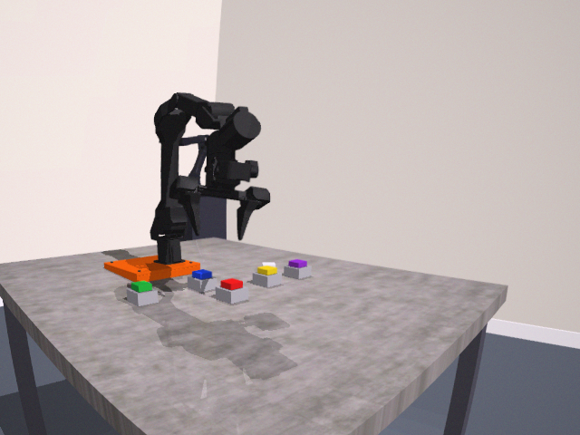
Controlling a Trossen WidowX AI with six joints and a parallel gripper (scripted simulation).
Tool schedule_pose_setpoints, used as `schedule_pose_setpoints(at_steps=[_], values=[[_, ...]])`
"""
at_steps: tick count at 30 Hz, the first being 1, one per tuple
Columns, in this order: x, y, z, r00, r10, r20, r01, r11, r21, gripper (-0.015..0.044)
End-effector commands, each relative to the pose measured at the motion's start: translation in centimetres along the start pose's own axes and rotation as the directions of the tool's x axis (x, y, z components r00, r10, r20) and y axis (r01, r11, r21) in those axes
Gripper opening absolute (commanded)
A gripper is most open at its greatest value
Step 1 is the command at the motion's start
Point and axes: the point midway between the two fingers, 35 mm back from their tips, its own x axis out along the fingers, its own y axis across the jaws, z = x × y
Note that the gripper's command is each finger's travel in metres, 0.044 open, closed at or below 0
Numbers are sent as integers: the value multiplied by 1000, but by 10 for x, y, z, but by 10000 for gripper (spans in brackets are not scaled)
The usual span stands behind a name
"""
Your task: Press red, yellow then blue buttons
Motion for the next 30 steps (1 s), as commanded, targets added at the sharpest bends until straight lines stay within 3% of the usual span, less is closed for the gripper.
schedule_pose_setpoints(at_steps=[1,15,22,30], values=[[-13,40,-39,918,150,-368,-265,921,-285,400],[-13,40,-39,918,150,-368,-265,921,-285,400],[42,49,-61,918,150,-368,-265,921,-285,216],[44,49,-62,918,150,-368,-265,921,-285,20]])
